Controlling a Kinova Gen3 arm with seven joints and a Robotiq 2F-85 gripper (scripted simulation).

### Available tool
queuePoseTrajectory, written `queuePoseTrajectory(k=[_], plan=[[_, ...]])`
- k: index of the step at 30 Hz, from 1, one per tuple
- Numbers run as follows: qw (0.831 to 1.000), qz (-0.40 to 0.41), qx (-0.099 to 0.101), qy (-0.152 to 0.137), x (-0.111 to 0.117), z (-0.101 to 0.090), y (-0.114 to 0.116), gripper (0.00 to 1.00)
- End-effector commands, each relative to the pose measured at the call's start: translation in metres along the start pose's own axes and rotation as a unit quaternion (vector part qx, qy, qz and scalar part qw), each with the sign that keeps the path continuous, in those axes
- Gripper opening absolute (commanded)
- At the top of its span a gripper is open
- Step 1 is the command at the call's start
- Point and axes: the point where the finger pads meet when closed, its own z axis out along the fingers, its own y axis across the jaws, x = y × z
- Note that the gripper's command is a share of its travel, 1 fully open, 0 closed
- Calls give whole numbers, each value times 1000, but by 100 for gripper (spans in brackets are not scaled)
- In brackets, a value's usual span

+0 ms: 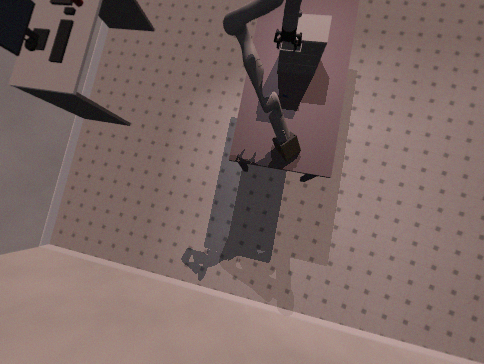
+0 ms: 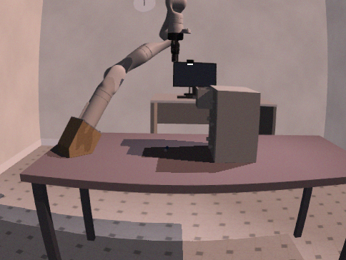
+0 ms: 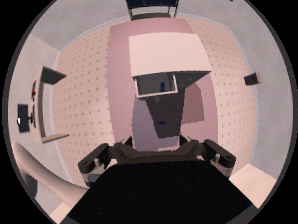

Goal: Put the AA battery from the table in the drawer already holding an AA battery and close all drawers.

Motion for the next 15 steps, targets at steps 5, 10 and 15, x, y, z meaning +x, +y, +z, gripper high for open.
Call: queuePoseTrajectory(k=[5,10,15], plan=[[1000,-26,3,2,-9,-11,1,100],[999,-39,4,1,-13,-15,1,100],[999,-43,4,0,-14,-17,1,100]])
